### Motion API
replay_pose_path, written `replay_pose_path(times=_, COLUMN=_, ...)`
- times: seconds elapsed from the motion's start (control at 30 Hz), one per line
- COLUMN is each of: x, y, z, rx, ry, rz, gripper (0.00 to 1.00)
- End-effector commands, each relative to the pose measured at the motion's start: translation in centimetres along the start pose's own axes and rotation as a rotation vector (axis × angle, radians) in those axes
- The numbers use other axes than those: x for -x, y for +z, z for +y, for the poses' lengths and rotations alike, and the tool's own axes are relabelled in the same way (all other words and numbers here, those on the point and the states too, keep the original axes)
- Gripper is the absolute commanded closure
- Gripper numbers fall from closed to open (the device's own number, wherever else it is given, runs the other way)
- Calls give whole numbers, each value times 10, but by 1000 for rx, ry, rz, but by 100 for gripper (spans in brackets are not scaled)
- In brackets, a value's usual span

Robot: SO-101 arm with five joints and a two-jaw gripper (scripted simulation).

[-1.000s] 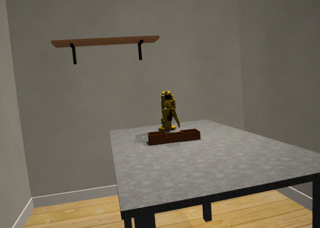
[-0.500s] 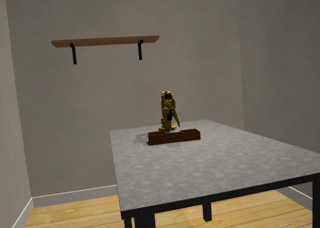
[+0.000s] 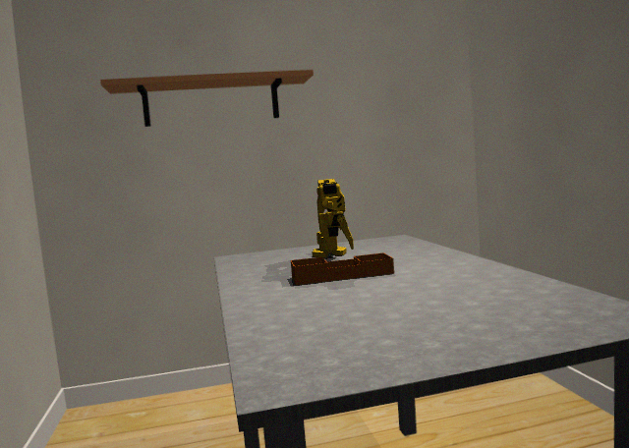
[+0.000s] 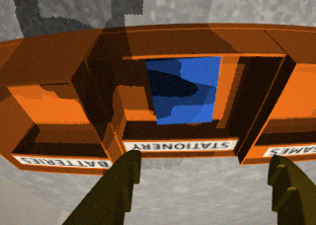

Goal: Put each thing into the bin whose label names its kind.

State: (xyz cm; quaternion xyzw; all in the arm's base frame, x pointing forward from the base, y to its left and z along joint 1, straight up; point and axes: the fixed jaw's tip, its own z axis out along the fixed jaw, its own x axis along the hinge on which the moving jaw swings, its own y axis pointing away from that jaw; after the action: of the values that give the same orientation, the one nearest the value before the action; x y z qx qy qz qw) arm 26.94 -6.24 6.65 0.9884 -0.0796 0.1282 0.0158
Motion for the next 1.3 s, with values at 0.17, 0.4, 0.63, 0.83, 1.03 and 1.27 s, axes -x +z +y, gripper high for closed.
replay_pose_path(times=0.17, x=-9, y=-17, z=2, rx=3, ry=30, rz=72, gripper=68)
replay_pose_path(times=0.4, x=-7, y=-17, z=2, rx=2, ry=68, rz=69, gripper=68)
replay_pose_path(times=0.63, x=-4, y=-18, z=2, rx=-1, ry=158, rz=61, gripper=68)
replay_pose_path(times=0.83, x=-1, y=-18, z=2, rx=-3, ry=230, rz=55, gripper=69)
replay_pose_path(times=1.03, x=4, y=-19, z=2, rx=-5, ry=366, rz=43, gripper=69)
replay_pose_path(times=1.27, x=11, y=-19, z=2, rx=-4, ry=565, rz=26, gripper=70)
